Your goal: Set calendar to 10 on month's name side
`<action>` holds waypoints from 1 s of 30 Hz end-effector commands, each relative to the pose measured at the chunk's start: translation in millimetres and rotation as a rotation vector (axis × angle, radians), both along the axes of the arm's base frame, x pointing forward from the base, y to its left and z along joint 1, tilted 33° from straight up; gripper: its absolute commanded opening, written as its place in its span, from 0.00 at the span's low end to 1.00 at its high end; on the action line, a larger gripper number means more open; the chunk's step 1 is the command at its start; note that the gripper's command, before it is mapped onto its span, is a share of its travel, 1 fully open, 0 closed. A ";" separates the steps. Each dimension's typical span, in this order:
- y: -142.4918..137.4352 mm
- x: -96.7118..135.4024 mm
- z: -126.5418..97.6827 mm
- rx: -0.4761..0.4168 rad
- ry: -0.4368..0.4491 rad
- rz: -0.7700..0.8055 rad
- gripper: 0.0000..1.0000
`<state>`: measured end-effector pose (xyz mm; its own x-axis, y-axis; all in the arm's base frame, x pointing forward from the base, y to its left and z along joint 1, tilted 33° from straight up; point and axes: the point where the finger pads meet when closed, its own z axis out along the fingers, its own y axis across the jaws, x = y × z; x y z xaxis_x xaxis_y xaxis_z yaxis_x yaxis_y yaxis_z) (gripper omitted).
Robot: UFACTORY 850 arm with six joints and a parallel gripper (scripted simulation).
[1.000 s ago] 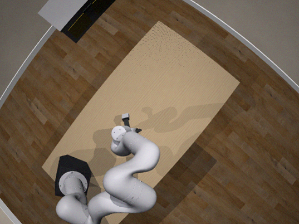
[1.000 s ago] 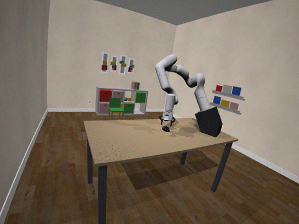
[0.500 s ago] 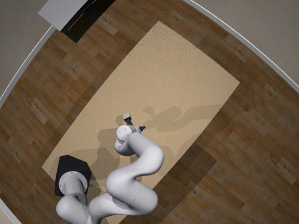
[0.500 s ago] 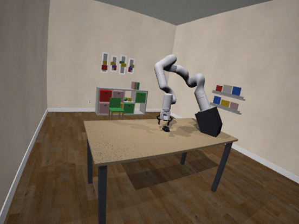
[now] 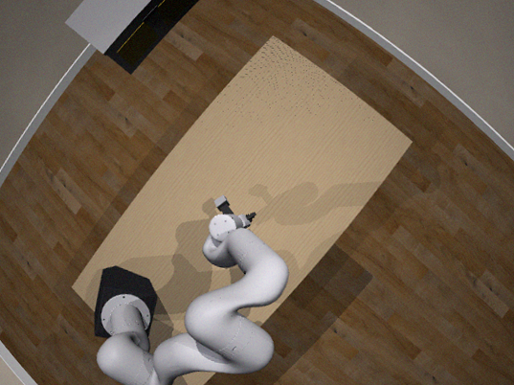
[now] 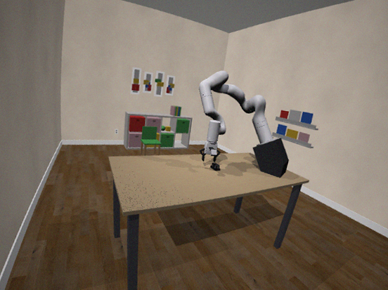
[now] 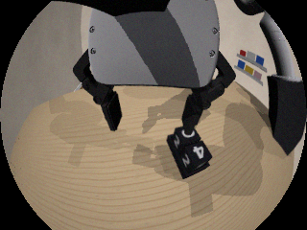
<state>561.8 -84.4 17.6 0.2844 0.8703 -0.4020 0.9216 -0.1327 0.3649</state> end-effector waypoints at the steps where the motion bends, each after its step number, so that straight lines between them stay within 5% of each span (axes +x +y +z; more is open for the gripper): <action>1: -0.8 2.2 1.6 -0.018 0.036 0.053 1.00; 16: -16.4 24.4 17.3 -0.081 0.150 0.255 1.00; 30: -29.8 41.0 22.7 -0.081 0.150 0.255 1.00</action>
